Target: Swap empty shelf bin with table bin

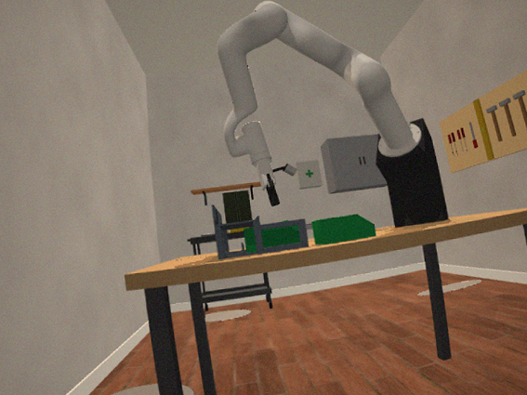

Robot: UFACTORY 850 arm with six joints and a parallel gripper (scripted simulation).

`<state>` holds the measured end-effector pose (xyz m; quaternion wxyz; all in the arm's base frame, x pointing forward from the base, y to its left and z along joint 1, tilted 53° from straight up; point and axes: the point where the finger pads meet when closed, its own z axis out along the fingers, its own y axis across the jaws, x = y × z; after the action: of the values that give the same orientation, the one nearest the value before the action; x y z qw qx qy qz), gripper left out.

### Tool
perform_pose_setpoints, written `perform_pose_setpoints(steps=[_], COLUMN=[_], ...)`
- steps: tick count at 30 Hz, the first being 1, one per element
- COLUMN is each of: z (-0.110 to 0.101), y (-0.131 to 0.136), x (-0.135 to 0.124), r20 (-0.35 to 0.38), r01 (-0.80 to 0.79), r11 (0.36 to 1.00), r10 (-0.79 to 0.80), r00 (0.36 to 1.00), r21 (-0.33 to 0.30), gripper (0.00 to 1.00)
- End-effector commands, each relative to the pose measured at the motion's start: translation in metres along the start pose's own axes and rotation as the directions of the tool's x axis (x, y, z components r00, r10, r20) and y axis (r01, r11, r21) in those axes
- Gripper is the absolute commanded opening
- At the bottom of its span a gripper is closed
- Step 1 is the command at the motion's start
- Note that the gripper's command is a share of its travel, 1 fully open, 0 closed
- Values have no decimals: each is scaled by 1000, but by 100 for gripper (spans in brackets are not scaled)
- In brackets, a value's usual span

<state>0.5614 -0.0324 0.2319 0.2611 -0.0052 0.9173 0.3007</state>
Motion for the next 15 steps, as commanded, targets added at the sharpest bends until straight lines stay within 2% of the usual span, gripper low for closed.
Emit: perform_pose_setpoints(steps=[1, 8, 9, 15], z=[-1, -1, -1, -1], y=[0, 0, 0, 0], x=[0, 0, 0, 0], r20=[1, 1, 1, 1], r01=[0, 0, 0, 0], r11=[1000, 1000, 1000, 1000], r10=[0, 0, 0, 0], r00=[1000, 1000, 1000, 1000], r21=[0, 0, 0, 0], gripper=[10, 10, 0, 0])
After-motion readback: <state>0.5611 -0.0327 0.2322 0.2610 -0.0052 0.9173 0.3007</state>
